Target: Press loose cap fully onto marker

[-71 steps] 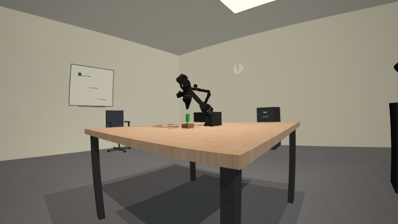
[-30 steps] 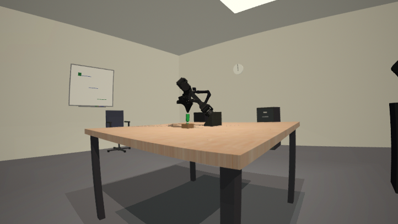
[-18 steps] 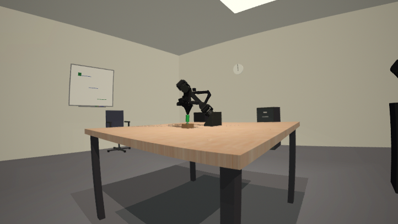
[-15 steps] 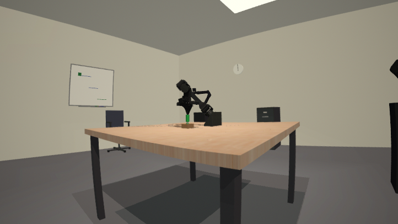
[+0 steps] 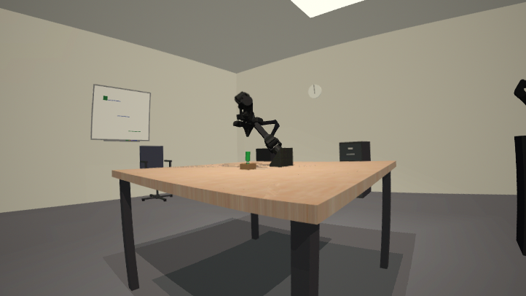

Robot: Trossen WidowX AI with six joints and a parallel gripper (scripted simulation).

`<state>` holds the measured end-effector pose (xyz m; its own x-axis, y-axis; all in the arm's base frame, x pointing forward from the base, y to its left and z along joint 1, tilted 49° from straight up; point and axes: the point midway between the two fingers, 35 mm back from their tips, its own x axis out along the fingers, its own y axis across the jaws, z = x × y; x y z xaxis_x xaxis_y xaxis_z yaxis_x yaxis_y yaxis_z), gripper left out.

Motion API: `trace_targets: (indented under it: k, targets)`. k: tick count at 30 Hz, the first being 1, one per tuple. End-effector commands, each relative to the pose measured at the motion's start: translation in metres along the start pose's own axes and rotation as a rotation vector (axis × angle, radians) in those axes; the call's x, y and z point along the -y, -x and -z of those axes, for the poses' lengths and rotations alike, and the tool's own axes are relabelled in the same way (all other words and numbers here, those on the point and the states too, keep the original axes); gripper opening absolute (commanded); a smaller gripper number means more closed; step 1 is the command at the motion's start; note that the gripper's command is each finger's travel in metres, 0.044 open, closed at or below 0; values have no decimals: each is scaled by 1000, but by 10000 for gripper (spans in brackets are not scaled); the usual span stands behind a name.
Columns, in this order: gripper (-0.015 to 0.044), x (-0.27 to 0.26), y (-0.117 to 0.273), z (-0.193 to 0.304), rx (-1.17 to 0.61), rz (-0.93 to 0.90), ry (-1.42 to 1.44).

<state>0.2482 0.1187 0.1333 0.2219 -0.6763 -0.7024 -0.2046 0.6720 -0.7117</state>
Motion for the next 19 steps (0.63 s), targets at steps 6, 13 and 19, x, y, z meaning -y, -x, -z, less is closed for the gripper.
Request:
trace_targets:
  k: [6,13,19]
  targets:
    - [157,1,5,2,-10,-3,0]
    - [341,1,5,2,-10,-3,0]
    - [440,1,5,2,-10,-3,0]
